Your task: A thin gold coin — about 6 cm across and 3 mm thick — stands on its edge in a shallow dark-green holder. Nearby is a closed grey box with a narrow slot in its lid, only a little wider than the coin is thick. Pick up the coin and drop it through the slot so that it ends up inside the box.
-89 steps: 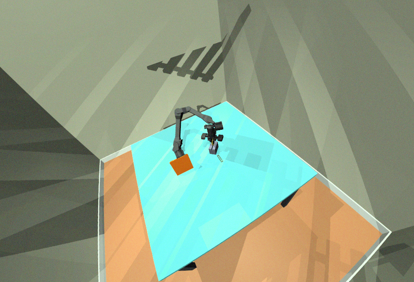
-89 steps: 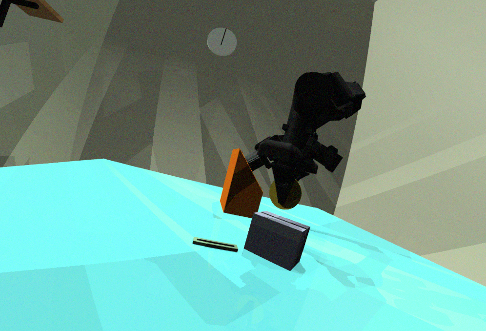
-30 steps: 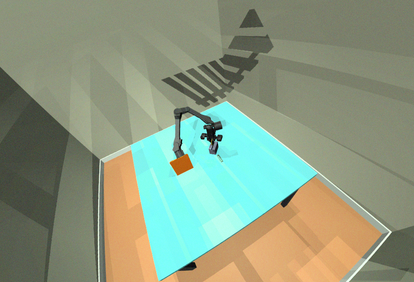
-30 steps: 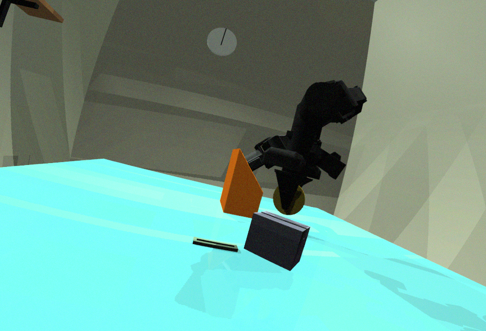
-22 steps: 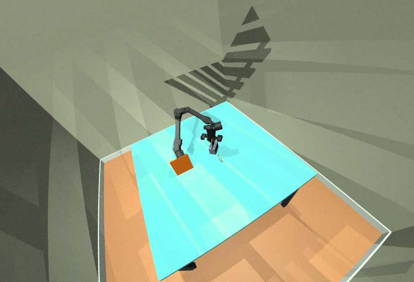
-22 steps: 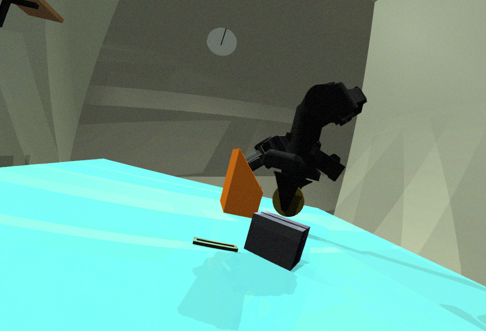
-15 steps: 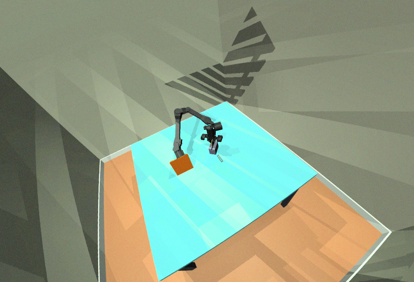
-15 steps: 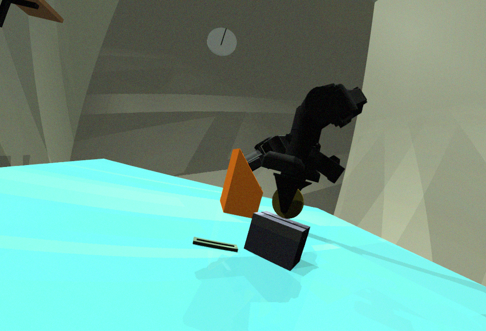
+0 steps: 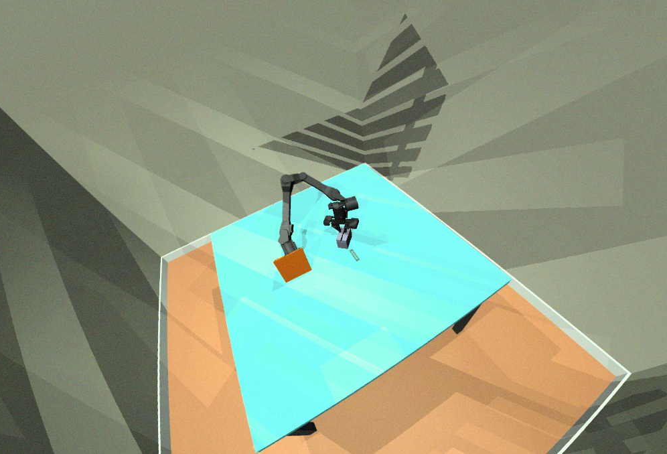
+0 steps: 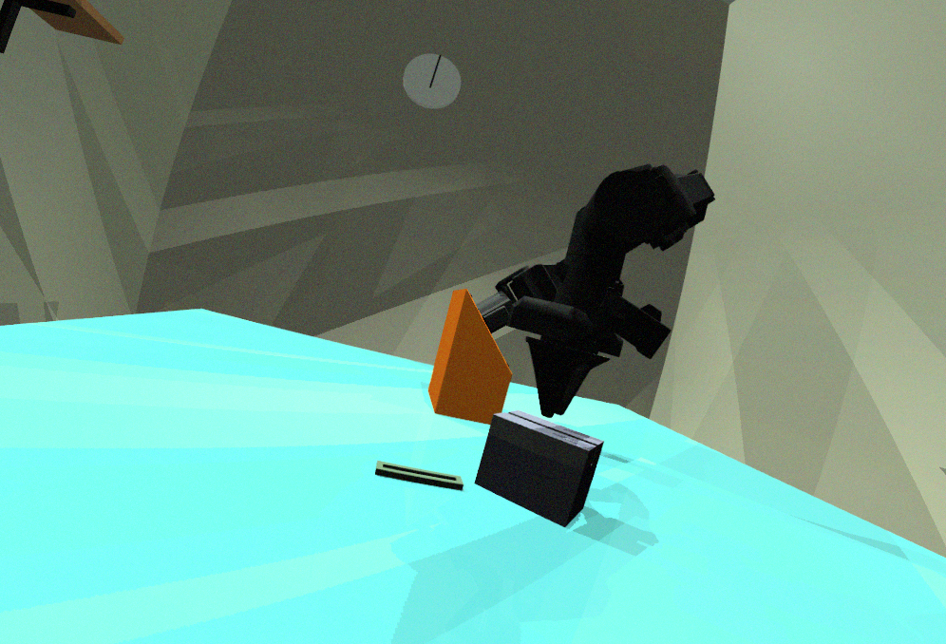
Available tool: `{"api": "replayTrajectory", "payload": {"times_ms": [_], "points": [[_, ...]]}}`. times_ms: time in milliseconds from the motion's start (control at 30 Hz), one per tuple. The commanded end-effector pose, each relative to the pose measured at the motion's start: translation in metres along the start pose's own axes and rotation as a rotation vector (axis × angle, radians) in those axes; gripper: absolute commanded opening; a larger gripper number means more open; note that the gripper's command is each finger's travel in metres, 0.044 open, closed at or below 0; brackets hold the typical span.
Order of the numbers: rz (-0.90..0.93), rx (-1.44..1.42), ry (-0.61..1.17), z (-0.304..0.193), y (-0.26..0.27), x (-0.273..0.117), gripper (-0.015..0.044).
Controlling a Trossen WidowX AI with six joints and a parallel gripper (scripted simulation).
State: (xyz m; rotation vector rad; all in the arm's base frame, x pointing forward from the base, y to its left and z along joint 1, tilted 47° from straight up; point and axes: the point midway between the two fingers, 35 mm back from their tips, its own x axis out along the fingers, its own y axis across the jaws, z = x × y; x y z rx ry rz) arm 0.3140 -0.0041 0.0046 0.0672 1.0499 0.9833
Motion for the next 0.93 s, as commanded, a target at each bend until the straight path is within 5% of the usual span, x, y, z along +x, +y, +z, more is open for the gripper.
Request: {"api": "replayTrajectory", "payload": {"times_ms": [0, 100, 467, 900], "points": [[0.000, -0.001, 0.000, 0.000, 0.000, 0.000, 0.0161], [0.000, -0.001, 0.000, 0.000, 0.000, 0.000, 0.0161], [0.003, 0.005, -0.001, -0.001, 0.001, -0.045, 0.0440], [0.005, 0.007, -0.003, -0.002, 0.003, -0.057, 0.0440]]}}
